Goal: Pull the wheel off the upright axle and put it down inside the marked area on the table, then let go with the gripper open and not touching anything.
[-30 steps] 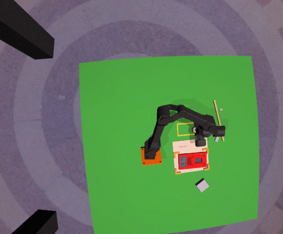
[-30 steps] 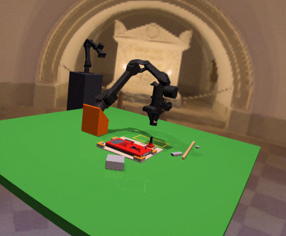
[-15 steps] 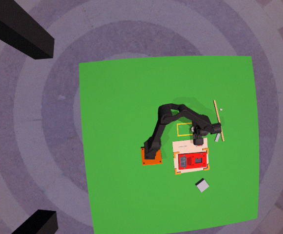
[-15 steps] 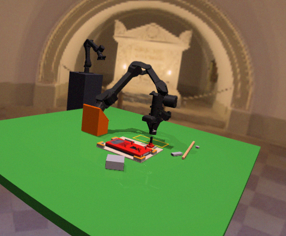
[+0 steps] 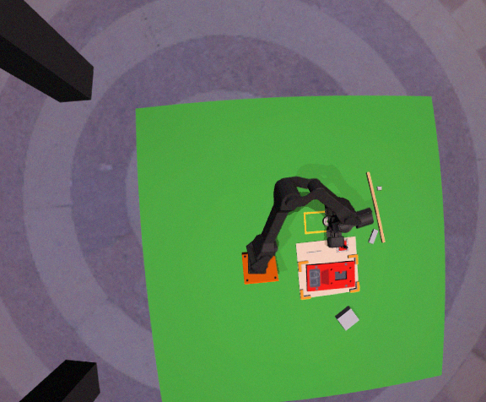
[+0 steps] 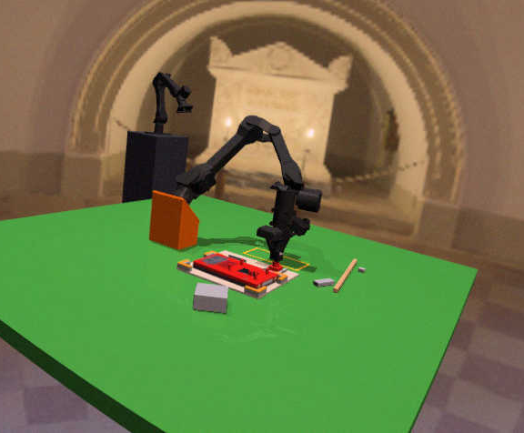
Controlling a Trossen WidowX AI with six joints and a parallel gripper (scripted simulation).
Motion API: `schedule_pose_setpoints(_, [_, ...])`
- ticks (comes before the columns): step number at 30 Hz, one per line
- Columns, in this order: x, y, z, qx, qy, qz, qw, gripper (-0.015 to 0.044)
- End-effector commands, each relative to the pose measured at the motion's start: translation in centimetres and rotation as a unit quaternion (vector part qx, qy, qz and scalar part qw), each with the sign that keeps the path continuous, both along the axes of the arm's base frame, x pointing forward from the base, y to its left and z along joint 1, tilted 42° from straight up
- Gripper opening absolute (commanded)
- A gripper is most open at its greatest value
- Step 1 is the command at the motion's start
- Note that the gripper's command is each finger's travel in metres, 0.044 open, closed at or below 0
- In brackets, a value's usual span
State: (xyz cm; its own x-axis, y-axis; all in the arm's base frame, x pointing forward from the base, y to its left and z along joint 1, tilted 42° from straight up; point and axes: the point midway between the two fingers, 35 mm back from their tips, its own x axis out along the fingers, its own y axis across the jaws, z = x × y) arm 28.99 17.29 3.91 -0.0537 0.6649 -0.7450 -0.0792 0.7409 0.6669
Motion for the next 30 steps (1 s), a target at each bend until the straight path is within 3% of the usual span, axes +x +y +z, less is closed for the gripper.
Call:
schedule_pose_setpoints(1, [0.0, 0.0, 0.0, 0.000, -0.001, 0.001, 1.000, 0.0131])
schedule_pose_setpoints(8, [0.1, -0.3, 0.4, 0.000, 0.000, 0.001, 1.000, 0.0300])
schedule_pose_setpoints(19, [0.4, -4.0, 4.5, -0.002, 0.003, -0.002, 1.000, 0.0300])
schedule_pose_setpoints(24, [-2.0, -6.7, 4.3, -0.009, 0.004, -0.005, 1.000, 0.0431])
schedule_pose_setpoints(30, [-6.6, -10.4, 5.1, -0.005, 0.006, -0.002, 1.000, 0.0440])
